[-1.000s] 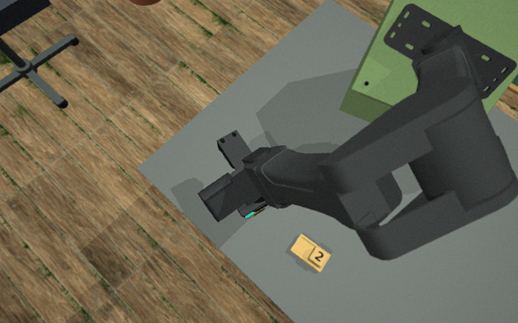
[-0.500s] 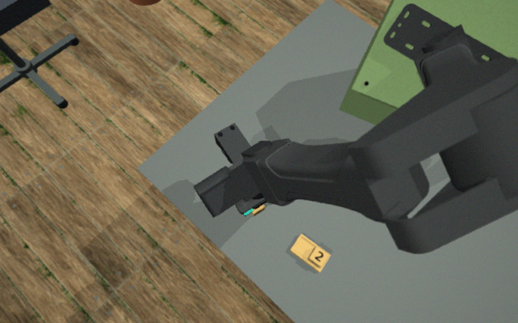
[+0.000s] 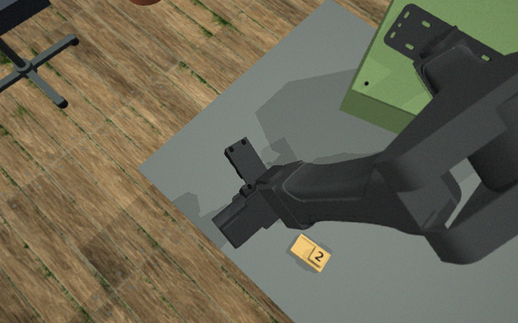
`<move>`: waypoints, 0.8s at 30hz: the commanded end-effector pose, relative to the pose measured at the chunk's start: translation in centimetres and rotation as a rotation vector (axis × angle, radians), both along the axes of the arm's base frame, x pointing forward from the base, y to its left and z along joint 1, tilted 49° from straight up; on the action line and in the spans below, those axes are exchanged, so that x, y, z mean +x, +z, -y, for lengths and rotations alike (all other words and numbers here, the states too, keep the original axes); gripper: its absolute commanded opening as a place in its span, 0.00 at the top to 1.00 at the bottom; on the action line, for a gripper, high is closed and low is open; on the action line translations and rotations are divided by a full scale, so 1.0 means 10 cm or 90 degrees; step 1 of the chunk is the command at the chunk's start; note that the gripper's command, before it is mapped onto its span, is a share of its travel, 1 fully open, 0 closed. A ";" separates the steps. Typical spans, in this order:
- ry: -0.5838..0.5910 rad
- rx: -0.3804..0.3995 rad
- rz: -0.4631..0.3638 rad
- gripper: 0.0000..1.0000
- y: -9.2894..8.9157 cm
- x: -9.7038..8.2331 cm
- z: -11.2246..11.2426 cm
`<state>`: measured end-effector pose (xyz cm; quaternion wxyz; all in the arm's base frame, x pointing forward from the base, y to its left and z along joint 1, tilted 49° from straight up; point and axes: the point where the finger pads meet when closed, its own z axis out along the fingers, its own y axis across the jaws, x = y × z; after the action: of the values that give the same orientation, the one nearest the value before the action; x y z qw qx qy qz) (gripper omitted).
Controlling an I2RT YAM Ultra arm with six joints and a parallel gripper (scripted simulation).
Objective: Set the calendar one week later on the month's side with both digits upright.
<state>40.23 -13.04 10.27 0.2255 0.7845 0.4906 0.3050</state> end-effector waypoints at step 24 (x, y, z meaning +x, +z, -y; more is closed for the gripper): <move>-0.184 -0.154 -0.116 0.53 -0.02 -0.04 0.09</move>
<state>40.41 -13.30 10.16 0.2989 0.8285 0.4415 0.1714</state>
